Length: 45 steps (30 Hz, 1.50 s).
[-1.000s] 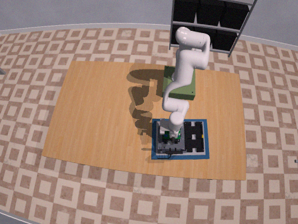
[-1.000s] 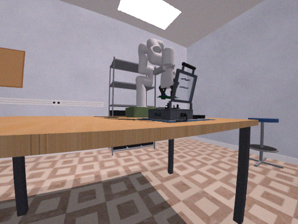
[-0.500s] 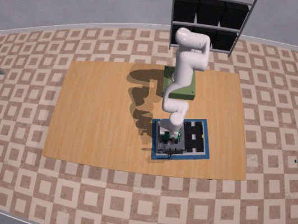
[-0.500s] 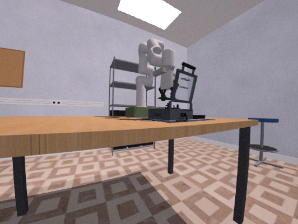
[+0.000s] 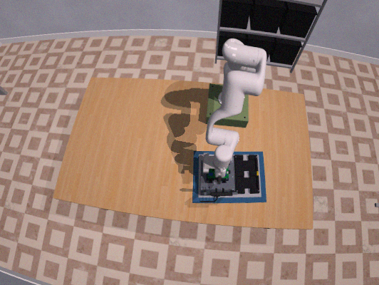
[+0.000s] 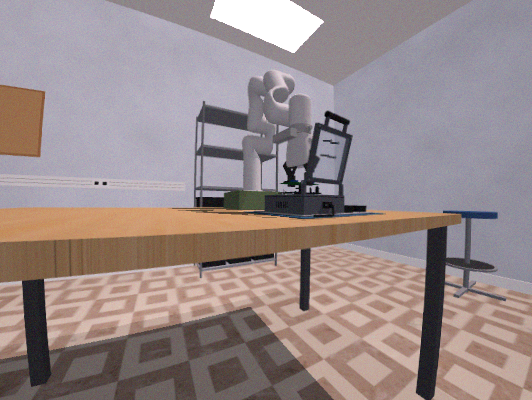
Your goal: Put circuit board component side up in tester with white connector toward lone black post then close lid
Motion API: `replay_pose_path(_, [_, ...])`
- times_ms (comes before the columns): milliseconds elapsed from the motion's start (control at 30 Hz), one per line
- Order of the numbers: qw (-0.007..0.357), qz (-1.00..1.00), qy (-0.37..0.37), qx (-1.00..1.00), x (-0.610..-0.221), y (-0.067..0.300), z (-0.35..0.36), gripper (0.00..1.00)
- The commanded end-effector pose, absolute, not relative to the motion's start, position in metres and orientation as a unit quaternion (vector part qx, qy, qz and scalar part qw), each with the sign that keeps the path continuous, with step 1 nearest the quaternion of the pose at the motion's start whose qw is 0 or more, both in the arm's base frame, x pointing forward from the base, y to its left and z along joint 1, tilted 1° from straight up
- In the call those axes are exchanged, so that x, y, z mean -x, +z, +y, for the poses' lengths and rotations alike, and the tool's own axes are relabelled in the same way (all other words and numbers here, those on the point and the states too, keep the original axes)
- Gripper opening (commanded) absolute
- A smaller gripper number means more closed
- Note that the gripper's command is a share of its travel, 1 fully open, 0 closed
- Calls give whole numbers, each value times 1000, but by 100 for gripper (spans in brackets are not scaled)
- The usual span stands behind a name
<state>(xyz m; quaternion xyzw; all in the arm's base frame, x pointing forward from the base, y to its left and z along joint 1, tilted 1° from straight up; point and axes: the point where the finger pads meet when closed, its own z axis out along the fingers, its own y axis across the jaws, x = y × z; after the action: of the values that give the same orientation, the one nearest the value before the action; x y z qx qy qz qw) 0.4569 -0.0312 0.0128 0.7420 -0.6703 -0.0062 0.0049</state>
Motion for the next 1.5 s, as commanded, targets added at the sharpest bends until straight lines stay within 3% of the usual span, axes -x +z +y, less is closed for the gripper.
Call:
replay_pose_path(0, [4,-670,-4,-742,-459,11,-31,79])
replay_pose_path(1467, [4,-670,-4,-742,-458,1,-31,79])
